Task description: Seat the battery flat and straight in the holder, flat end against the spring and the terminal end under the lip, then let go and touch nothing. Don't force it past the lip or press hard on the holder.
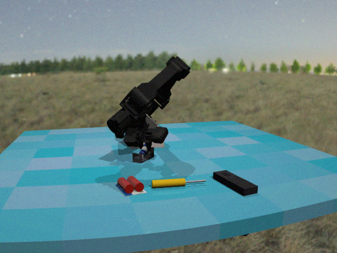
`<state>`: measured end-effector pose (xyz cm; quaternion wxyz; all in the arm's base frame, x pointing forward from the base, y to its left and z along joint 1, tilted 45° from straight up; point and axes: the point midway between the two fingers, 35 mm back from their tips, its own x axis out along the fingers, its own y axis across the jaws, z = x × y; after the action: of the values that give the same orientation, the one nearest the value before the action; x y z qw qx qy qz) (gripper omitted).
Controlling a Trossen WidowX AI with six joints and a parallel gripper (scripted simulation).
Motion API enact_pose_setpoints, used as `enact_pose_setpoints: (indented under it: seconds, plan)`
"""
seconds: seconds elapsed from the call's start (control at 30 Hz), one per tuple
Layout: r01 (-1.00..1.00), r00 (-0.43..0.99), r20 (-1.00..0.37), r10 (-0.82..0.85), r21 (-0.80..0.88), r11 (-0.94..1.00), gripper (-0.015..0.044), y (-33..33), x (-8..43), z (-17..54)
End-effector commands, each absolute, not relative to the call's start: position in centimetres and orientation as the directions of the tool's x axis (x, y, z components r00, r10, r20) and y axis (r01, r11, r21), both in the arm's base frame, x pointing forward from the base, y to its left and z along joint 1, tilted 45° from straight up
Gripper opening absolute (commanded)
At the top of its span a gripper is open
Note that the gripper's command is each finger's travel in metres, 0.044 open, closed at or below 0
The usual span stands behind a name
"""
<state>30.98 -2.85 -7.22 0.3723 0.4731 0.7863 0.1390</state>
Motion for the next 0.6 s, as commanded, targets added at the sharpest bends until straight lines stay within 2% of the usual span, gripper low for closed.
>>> enact_pose_setpoints:
  seconds: [0.0,0.57]
  plan:
    - [0.635,-0.283,-0.452,0.846,0.573,0.518,0.0084,-2.85,31.18,-7.45]
    - [0.634,-0.278,-0.457,0.845,0.574,0.519,0.0084,-3.3,32.06,-8.02]
